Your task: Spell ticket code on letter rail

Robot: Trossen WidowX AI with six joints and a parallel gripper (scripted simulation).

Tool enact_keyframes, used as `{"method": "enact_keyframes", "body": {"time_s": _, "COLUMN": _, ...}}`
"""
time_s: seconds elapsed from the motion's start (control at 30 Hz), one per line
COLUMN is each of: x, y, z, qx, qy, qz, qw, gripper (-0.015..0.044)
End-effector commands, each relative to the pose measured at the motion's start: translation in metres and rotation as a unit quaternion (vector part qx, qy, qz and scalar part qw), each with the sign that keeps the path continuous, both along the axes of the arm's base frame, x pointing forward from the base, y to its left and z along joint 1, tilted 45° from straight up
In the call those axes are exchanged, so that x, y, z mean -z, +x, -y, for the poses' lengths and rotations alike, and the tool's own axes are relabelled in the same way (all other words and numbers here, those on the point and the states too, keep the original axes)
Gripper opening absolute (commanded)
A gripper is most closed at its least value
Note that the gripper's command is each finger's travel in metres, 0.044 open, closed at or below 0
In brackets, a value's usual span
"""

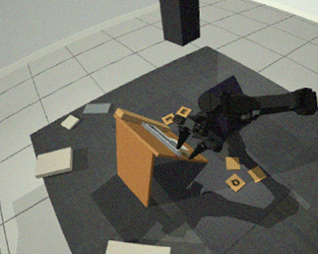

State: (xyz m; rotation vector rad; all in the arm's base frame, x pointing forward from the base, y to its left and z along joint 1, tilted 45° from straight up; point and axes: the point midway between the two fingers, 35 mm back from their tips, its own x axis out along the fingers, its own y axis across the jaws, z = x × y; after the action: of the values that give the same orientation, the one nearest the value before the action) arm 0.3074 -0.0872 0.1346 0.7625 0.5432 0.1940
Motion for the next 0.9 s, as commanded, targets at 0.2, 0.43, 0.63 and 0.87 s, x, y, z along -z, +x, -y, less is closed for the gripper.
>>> {"method": "enact_keyframes", "body": {"time_s": 0.2, "x": 0.0061, "y": -0.0001, "z": 0.0031, "qx": -0.002, "qy": 0.002, "qz": -0.003, "qw": 1.0, "gripper": 0.0}}
{"method": "enact_keyframes", "body": {"time_s": 0.43, "x": 0.0073, "y": -0.0001, "z": 0.0045, "qx": -0.002, "qy": 0.002, "qz": -0.003, "qw": 1.0, "gripper": 0.0}}
{"method": "enact_keyframes", "body": {"time_s": 0.63, "x": 0.0076, "y": -0.0003, "z": 0.0062, "qx": -0.002, "qy": 0.002, "qz": -0.003, "qw": 1.0, "gripper": 0.0}}
{"method": "enact_keyframes", "body": {"time_s": 0.87, "x": 0.0104, "y": -0.0005, "z": 0.0094, "qx": -0.002, "qy": 0.002, "qz": -0.003, "qw": 1.0, "gripper": 0.0}}
